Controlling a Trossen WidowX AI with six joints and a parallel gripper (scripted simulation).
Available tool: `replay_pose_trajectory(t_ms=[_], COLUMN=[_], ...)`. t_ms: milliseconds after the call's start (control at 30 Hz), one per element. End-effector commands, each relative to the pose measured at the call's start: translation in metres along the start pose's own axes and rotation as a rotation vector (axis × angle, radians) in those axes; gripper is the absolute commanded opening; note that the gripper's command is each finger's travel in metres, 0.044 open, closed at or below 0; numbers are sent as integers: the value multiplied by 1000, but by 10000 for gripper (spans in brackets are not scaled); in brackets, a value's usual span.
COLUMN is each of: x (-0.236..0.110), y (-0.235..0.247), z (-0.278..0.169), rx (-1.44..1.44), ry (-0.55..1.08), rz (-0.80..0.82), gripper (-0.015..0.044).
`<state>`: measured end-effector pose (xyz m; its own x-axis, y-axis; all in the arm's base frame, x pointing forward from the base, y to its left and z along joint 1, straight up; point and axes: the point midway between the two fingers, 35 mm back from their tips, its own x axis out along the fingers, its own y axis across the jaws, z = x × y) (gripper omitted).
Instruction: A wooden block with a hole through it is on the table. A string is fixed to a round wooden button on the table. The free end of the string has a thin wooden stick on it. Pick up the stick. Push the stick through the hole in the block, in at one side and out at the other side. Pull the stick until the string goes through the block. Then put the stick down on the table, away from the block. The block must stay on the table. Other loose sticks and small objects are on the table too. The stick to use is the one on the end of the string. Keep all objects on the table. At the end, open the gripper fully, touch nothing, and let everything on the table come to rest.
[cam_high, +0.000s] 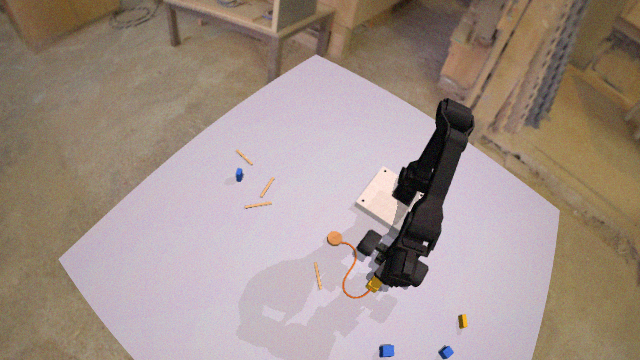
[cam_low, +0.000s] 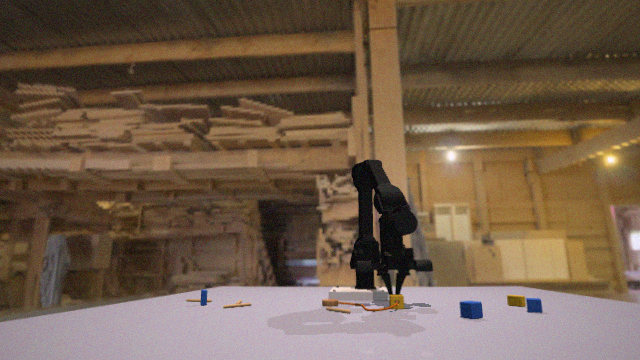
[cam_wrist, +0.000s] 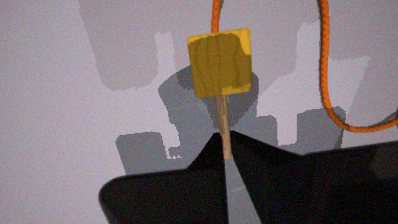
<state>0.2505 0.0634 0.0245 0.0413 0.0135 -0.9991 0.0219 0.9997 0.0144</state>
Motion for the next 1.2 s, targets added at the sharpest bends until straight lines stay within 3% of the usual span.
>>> replay_pose_trajectory(t_ms=[0, 1167], x=[1, 0], y=[0, 0], z=[-6, -53], rx=[5, 6], ry=[2, 6], rz=[0, 2], gripper=[0, 0])
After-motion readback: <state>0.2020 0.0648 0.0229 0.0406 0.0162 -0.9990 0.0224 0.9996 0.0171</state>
